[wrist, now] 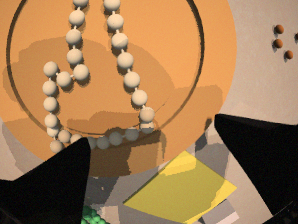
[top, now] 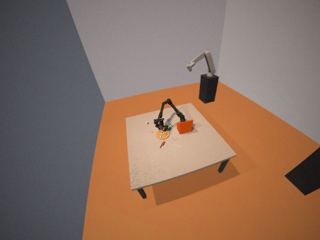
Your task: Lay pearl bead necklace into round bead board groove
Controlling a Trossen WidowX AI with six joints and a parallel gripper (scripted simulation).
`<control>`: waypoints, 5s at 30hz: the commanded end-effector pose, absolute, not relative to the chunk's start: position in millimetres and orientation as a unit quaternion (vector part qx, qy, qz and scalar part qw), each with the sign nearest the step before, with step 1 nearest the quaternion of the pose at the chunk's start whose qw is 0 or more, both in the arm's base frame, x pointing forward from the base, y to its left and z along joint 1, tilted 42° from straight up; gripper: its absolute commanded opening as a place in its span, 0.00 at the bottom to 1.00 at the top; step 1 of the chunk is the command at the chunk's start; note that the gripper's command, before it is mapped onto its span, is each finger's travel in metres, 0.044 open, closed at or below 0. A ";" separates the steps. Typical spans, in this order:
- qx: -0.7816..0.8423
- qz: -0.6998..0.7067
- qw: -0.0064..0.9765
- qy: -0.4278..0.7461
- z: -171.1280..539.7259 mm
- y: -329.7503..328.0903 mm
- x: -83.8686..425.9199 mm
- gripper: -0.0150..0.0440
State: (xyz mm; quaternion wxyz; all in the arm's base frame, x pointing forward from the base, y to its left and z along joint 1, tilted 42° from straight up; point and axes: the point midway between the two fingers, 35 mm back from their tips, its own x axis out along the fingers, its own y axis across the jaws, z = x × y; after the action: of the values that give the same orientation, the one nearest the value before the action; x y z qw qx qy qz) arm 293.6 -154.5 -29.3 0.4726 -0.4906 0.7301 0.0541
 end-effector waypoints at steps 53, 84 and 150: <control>-0.516 0.095 0.446 0.725 -41.8 -151.0 298.5 0.46; -0.516 0.092 0.447 0.725 -39.6 -150.5 299.2 0.25; -0.516 0.095 0.446 0.725 -28.0 -155.5 302.6 1.00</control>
State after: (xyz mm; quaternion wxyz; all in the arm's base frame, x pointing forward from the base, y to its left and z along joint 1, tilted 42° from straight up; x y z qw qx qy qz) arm 301.8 -156.3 -29.5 0.4432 -0.5166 0.7263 0.0962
